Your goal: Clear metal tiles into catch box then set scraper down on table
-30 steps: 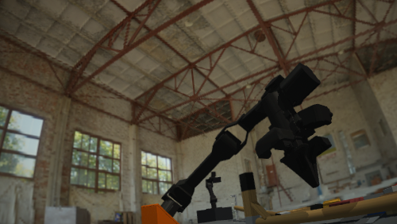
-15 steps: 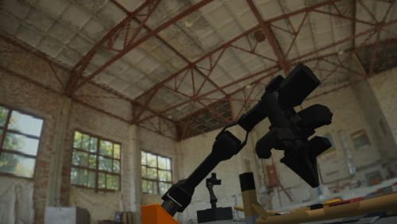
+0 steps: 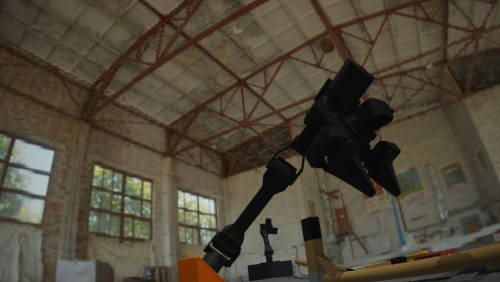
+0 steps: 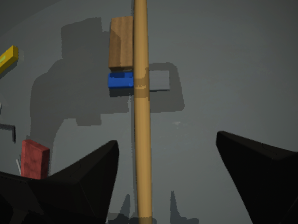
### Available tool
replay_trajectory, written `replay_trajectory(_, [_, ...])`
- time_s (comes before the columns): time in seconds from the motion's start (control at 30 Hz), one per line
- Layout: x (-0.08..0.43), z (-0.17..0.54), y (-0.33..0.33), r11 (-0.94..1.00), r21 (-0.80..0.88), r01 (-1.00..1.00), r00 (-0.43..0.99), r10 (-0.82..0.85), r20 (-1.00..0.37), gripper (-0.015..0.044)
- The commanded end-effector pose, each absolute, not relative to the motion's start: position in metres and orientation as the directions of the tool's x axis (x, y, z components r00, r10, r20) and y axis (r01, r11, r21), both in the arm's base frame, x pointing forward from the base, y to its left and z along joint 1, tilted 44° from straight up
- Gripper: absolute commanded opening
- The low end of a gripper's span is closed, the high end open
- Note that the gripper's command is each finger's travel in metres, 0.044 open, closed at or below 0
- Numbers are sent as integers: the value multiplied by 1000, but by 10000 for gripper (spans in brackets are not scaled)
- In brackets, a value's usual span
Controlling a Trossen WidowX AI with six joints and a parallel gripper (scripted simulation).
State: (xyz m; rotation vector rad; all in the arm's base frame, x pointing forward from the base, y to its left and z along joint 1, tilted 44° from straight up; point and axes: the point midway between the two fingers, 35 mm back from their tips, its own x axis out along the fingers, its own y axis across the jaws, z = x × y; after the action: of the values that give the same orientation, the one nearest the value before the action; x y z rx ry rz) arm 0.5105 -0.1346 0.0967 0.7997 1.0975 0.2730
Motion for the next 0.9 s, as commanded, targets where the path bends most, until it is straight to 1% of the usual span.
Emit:
replay_trajectory(0.0, [505, 109, -146, 685, 705, 184, 493, 556, -669, 420])
replay_trajectory(0.03, [503, 113, -149, 683, 707, 185, 503, 552, -665, 440])
replay_trajectory(0.87, [444, 191, -220, 641, 744, 190, 726, 418, -546, 440])
